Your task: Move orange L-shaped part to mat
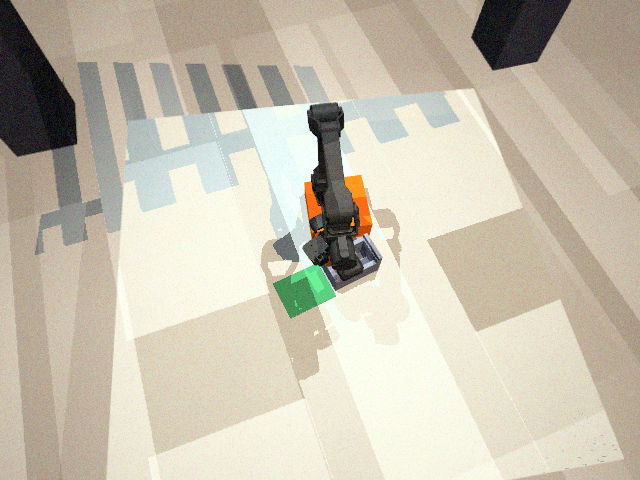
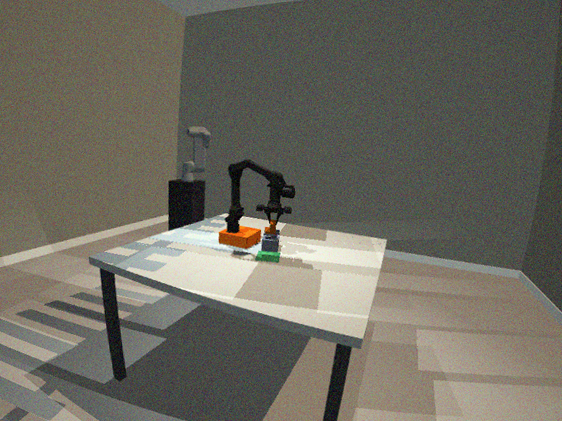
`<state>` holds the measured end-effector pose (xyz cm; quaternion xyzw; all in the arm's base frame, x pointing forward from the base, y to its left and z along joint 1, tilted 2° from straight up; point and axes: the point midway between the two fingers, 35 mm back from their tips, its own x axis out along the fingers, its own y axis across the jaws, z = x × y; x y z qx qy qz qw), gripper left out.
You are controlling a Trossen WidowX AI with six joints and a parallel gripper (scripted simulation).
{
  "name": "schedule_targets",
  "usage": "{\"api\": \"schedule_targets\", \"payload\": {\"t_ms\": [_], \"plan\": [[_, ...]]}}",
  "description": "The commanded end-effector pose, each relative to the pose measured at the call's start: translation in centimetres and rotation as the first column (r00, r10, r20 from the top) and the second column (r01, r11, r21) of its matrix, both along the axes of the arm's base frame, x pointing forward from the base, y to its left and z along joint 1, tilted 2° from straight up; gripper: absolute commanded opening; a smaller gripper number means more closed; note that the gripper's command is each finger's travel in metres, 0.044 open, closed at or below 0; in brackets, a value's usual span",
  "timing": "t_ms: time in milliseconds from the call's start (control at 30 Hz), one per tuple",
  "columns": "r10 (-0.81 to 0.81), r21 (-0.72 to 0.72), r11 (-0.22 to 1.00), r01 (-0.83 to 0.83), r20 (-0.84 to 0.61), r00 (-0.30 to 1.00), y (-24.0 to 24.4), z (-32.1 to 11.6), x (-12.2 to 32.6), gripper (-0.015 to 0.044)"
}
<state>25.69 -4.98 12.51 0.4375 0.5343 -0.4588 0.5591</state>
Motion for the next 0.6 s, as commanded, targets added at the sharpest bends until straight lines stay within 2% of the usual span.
{"api": "schedule_targets", "payload": {"t_ms": [0, 567], "plan": [[0.002, 0.002, 1.000, -0.002, 0.004, 1.000, -1.5, 0.1, 0.2, 0.0000], [0.002, -0.005, 1.000, -0.002, 0.005, 1.000, -9.2, 0.5, 1.1, 0.0000]]}}
